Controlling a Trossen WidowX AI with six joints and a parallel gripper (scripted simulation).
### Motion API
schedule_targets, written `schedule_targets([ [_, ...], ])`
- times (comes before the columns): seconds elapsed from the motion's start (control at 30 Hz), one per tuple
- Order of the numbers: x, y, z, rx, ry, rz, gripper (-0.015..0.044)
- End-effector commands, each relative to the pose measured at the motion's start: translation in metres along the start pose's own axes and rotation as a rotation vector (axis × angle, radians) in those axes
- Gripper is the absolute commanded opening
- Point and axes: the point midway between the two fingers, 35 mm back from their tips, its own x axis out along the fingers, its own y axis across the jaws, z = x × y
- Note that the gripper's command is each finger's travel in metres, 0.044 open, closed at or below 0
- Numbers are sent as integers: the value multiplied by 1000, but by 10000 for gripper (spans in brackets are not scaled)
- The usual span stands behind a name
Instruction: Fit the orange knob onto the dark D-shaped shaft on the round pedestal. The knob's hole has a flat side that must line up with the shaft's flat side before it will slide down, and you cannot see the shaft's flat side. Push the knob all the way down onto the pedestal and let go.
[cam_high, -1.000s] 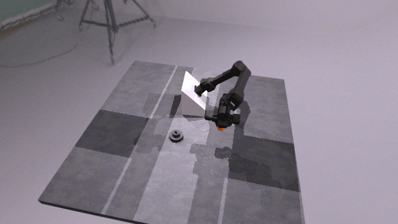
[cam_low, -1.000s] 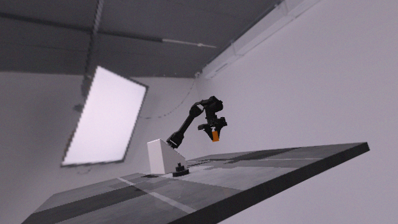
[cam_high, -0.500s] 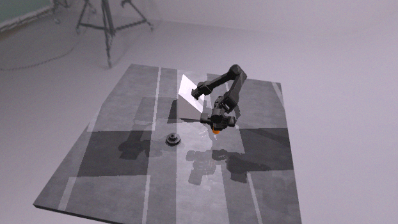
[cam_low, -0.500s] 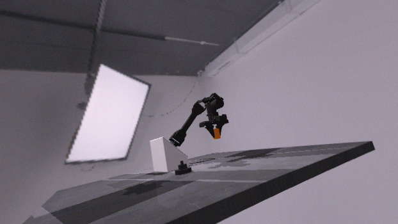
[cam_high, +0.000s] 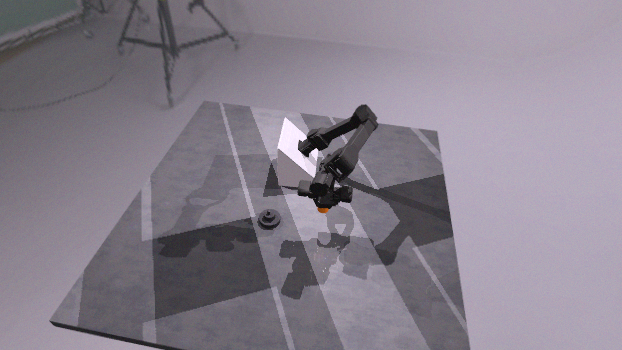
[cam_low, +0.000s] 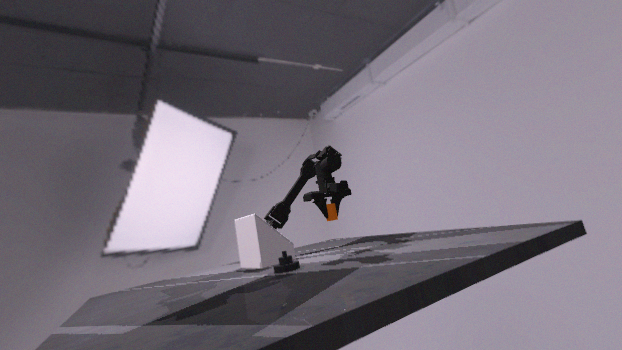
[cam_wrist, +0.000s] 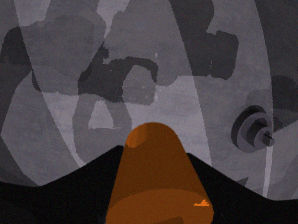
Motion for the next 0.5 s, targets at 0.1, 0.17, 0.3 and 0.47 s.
schedule_targets([
  [0.1,4,-27,4,12,1,-8,0],
  [0.17,5,-33,5,13,0,-9,0],
  [0.3,8,-46,7,14,0,-12,0],
  [0.47,11,-62,8,14,0,-14,0],
])
